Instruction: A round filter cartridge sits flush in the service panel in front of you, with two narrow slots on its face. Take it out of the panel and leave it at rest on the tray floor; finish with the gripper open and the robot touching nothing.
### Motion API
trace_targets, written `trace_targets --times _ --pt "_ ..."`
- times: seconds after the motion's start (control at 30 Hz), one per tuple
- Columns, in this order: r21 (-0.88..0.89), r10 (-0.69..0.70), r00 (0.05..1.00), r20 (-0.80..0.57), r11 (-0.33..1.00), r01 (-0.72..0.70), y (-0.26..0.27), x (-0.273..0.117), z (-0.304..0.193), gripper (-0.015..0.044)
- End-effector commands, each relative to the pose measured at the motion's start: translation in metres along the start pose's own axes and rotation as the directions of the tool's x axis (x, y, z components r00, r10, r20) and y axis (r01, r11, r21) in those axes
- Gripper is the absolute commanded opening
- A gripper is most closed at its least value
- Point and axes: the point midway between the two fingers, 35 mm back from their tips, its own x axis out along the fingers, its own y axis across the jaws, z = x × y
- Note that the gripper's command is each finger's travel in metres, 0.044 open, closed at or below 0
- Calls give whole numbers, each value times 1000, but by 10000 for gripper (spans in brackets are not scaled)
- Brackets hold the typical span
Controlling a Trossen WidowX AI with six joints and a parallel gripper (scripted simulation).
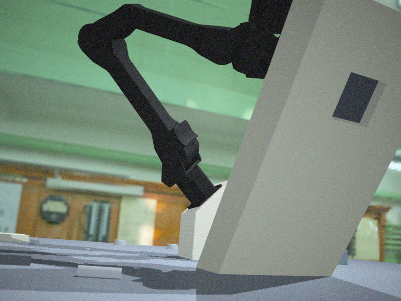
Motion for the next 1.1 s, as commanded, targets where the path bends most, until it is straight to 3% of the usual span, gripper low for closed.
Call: trace_targets --times 0.0,1.07 --pt "-5 3 1000 -3 1000 -3 1 1 -2 107" --pt "-5 2 1000 -2 1000 -2 0 13 -2 107"
